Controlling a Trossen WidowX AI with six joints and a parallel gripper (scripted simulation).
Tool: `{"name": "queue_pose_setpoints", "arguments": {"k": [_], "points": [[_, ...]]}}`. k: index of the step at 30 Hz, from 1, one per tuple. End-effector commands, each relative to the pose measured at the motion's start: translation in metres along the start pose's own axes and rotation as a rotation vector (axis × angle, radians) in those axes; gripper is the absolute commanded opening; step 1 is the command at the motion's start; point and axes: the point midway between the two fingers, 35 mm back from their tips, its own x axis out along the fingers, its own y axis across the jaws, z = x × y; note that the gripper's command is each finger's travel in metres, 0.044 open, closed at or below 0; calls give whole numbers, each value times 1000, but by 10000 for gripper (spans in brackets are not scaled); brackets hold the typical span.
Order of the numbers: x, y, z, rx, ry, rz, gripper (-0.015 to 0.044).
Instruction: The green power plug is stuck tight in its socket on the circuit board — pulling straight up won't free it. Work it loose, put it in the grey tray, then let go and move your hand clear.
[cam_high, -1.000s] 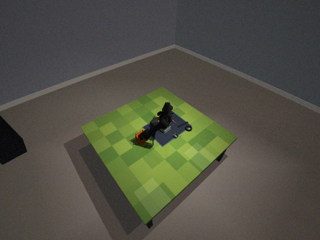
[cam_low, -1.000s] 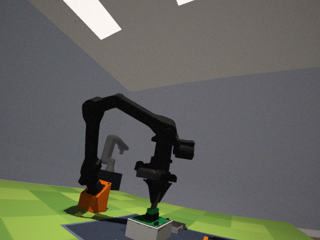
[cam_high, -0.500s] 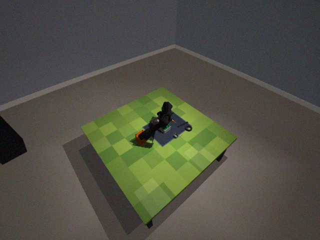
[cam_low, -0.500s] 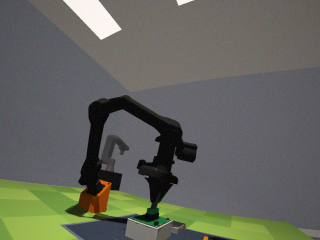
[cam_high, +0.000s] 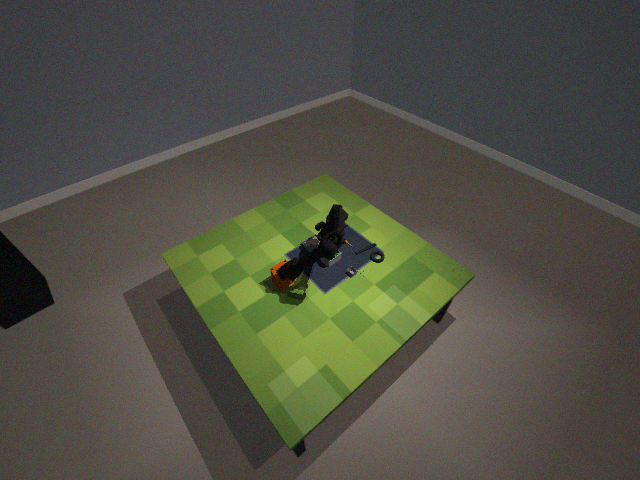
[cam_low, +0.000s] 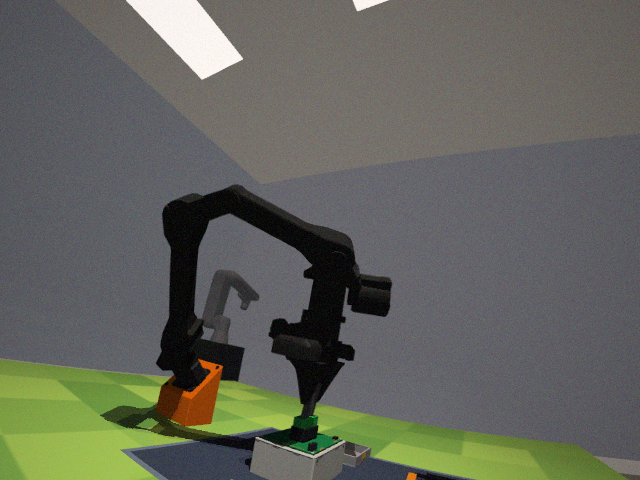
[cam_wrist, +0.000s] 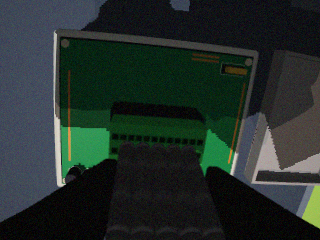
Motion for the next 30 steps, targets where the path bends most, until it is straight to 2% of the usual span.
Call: {"name": "queue_pose_setpoints", "arguments": {"k": [1,8,21,25,30], "points": [[-16,-8,1,-11,32,87,0],[-16,-17,1,-9,32,186,0],[-22,6,1,-14,30,-87,0],[-22,3,1,-13,31,-47,0],[-22,-9,1,-11,32,93,0]]}}
